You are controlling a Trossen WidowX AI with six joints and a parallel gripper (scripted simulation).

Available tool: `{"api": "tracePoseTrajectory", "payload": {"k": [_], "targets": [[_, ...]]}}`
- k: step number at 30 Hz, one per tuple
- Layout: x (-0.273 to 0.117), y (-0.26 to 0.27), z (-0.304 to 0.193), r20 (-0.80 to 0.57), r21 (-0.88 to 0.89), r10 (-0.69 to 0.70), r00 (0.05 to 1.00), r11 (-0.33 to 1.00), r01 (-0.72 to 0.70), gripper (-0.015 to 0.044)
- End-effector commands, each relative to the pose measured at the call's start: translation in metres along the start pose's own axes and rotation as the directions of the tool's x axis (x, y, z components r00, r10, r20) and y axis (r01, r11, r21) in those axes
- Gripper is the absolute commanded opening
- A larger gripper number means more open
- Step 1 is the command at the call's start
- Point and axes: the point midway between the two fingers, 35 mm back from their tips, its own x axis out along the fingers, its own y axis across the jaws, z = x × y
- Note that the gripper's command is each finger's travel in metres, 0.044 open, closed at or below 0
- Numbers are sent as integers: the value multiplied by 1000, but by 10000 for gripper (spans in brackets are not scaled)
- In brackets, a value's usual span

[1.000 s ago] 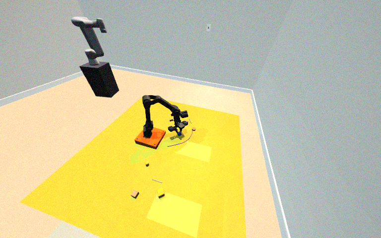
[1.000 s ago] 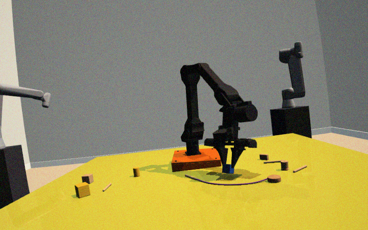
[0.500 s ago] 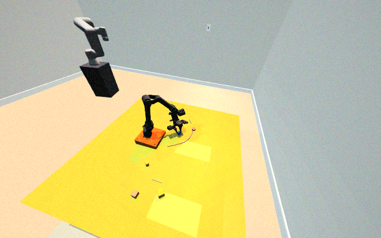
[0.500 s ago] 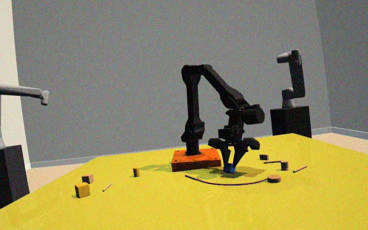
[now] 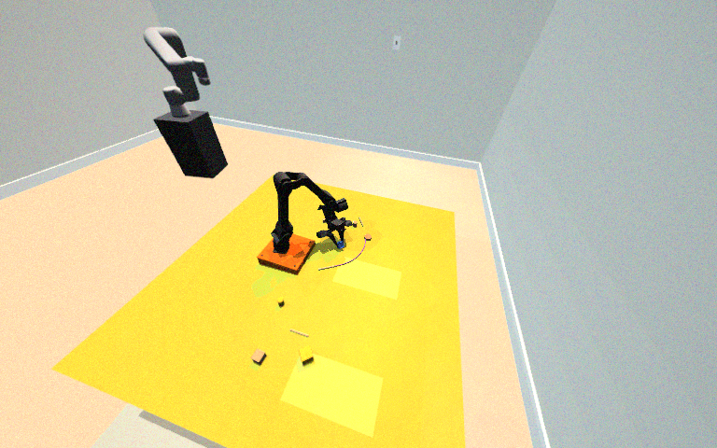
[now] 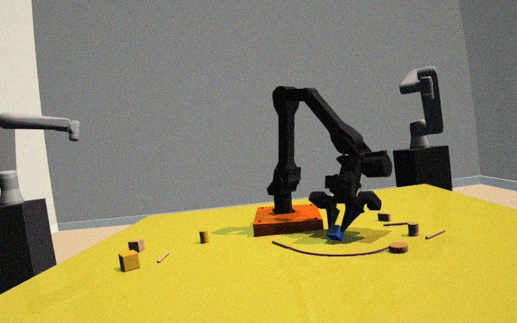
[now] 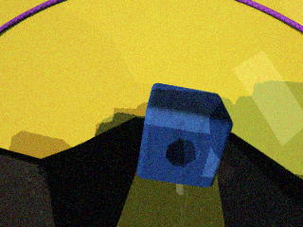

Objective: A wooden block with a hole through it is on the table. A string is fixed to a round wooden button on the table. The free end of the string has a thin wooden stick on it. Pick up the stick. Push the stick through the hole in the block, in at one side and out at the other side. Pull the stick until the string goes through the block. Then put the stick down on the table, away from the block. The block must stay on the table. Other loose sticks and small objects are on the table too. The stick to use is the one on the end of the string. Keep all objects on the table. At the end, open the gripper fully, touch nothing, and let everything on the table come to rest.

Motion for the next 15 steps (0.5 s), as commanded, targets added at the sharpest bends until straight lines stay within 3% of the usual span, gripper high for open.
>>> {"api": "tracePoseTrajectory", "payload": {"k": [1,15], "targets": [[2,-2,-2,31,0,-6,999,1000,6,0],[2,-4,-13,209,4,-25,978,1000,25,0]]}}
